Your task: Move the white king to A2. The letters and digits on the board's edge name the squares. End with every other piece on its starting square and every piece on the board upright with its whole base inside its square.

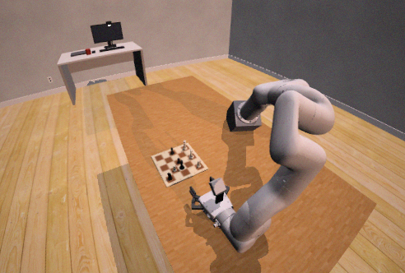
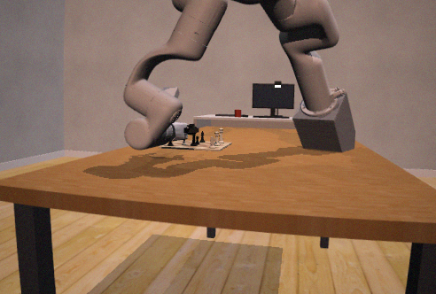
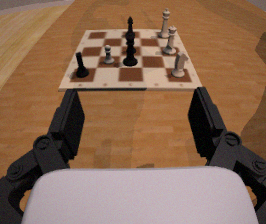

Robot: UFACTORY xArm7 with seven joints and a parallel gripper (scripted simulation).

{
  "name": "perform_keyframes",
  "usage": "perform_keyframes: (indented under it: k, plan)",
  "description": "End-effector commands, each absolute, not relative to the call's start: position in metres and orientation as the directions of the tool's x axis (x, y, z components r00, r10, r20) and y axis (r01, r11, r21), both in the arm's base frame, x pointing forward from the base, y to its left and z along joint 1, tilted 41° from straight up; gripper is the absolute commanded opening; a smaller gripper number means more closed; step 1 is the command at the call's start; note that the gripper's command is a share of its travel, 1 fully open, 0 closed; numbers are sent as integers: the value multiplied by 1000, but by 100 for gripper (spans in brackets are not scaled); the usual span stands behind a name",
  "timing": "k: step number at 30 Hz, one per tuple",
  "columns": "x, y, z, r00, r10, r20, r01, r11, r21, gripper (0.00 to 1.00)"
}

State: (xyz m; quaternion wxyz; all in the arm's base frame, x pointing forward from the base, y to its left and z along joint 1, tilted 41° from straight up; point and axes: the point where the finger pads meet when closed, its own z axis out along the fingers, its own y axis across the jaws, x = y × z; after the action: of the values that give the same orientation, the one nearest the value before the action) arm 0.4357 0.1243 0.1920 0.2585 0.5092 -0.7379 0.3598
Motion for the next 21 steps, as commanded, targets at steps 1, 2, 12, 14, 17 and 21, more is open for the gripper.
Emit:
perform_keyframes:
  k: [1,2,12,14,17,21]
  plan:
    - [434,121,197,-354,-565,745,-935,226,-273,100]
    - [433,119,200,-354,-565,745,-935,226,-273,100]
    - [414,92,237,-354,-565,745,-935,226,-273,100]
    - [410,85,246,-354,-565,745,-935,226,-273,100]
    - [405,78,256,-354,-565,745,-935,226,-273,100]
    - [403,75,260,-354,-565,745,-935,226,-273,100]
